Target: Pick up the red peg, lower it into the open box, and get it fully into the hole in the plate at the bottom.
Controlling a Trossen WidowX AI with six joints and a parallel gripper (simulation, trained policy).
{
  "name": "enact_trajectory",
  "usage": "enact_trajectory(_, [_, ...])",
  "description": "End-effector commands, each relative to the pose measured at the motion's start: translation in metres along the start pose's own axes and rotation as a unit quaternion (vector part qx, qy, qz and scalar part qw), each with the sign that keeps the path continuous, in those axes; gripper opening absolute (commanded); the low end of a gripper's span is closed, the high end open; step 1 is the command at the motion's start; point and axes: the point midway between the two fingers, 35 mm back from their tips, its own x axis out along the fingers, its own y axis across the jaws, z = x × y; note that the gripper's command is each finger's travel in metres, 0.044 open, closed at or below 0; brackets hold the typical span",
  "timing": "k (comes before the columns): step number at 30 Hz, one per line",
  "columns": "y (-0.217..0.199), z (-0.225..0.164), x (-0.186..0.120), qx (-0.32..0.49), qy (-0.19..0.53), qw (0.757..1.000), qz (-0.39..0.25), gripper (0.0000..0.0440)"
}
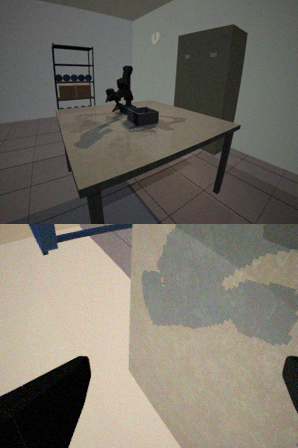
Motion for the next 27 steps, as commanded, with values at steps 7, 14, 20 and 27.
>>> enact_trajectory(7, [0.000, -0.080, -0.047, -0.164, 0.058, 0.985, -0.018, 0.0440])
enact_trajectory(14, [-0.013, -0.122, -0.088, -0.272, 0.103, 0.956, -0.040, 0.0440])
enact_trajectory(20, [-0.032, -0.149, -0.125, -0.360, 0.143, 0.920, -0.063, 0.0440])
enact_trajectory(27, [-0.062, -0.166, -0.170, -0.453, 0.190, 0.866, -0.097, 0.0440])
